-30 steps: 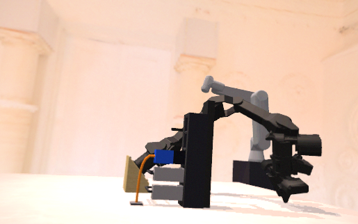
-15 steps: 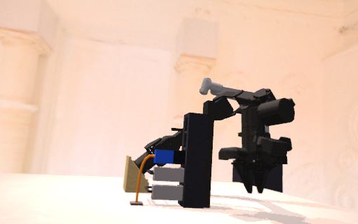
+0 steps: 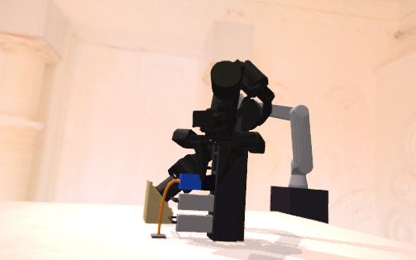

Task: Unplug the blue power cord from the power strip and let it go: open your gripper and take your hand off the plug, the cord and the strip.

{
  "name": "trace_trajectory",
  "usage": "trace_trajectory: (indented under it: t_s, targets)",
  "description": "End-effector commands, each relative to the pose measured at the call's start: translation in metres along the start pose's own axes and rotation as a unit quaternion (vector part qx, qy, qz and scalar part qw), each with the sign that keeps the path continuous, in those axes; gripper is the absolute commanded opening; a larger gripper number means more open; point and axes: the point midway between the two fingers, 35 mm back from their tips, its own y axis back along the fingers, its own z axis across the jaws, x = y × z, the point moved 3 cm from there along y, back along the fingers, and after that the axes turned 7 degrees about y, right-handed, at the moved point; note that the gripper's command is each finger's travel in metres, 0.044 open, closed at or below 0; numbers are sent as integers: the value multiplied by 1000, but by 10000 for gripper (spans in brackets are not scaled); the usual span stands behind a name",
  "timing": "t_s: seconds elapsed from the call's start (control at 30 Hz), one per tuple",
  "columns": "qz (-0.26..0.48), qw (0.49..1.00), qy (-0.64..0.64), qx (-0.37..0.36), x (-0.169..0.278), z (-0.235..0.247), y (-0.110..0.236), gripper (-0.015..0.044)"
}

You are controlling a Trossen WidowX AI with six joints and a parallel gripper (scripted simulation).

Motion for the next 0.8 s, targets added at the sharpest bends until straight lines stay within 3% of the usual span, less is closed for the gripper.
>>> trace_trajectory:
  t_s: [0.0,0.1,0.17,0.77]
  targets:
    - [44,975,-219,15,6,-63,4,160]
    - [88,913,-397,17,21,-105,12,160]
    - [99,894,-436,17,26,-114,14,160]
    - [100,894,-436,17,30,-105,15,160]
